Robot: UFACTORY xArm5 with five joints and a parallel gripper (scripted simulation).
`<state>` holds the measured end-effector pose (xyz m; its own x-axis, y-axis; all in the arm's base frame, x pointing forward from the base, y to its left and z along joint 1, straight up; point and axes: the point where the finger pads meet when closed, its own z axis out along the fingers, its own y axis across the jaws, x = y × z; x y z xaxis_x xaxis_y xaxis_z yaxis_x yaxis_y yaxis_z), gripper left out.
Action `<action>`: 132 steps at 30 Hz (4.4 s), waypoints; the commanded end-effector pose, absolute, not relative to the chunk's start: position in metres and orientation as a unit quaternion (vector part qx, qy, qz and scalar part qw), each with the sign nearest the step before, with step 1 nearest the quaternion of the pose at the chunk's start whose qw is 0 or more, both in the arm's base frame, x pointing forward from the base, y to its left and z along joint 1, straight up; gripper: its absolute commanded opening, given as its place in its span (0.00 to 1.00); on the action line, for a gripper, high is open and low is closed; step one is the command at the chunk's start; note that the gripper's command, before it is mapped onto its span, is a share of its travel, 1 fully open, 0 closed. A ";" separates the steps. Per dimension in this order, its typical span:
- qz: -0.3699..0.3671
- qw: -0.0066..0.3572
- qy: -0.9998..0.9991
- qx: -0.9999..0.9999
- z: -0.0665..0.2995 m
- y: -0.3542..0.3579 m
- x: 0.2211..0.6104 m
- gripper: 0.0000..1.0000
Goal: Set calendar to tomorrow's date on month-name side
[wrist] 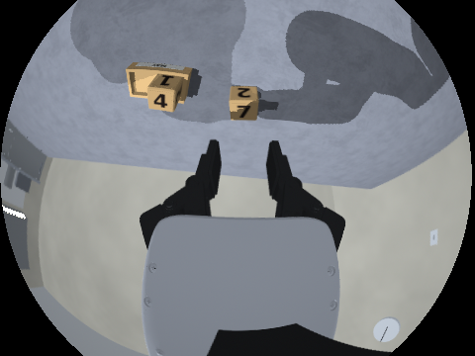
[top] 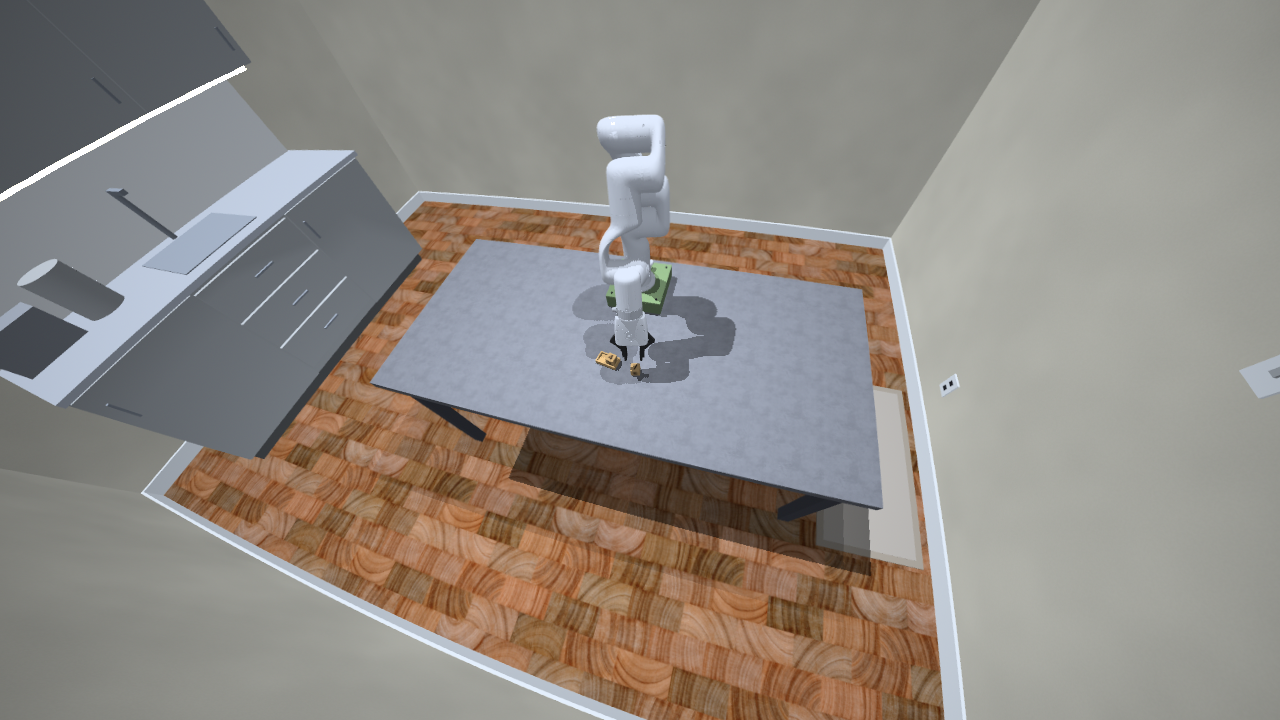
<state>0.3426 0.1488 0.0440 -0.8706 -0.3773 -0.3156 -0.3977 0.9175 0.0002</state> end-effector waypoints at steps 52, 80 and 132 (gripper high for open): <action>0.061 0.294 0.934 -0.194 0.037 0.147 0.338 0.49; 0.061 0.294 0.934 -0.194 -0.003 0.147 0.338 0.49; 0.061 0.294 0.934 -0.194 -0.028 0.147 0.338 0.49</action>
